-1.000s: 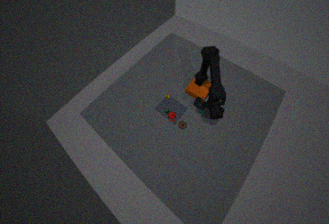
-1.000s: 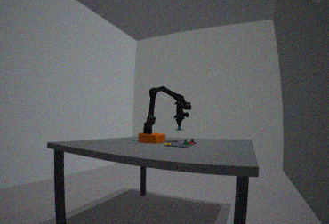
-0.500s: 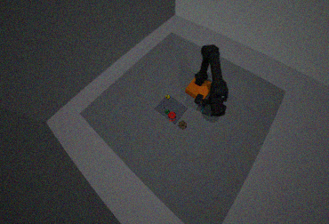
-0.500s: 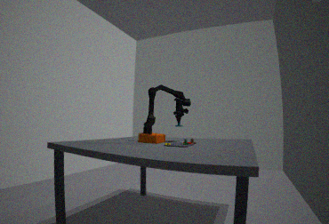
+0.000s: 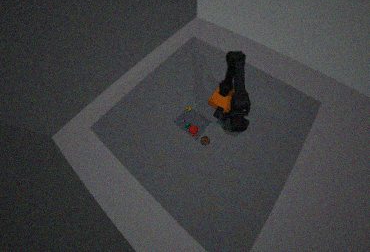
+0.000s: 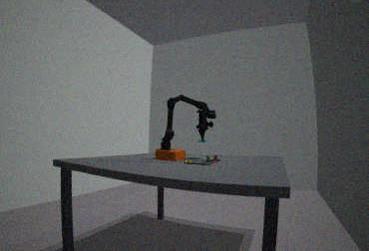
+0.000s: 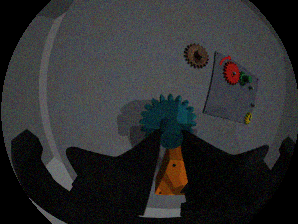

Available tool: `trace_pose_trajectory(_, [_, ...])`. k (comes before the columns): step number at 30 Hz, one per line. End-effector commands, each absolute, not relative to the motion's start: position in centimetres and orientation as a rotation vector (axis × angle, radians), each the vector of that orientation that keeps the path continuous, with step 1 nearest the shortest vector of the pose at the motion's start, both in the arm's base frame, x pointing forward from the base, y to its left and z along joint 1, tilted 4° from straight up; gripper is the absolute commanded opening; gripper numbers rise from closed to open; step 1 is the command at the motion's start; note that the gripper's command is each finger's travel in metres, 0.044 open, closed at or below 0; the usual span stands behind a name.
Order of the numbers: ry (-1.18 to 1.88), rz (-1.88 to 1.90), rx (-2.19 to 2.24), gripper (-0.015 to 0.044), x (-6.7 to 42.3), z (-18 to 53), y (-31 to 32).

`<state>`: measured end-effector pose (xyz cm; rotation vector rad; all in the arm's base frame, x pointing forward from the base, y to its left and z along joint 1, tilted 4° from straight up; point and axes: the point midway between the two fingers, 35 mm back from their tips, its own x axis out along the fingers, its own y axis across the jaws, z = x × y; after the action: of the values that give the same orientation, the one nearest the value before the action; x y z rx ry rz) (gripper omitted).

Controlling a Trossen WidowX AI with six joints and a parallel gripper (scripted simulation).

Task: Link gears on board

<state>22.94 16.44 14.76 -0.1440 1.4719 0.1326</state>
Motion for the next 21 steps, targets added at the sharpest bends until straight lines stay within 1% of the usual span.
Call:
trace_pose_trajectory(1, [1.469, 0.128, -0.147, 0.0000, 23.7, 14.5, 15.9])
trace_pose_trajectory(21, [1.458, 0.105, -0.136, 0.0000, 27.0, 13.8, 12.9])
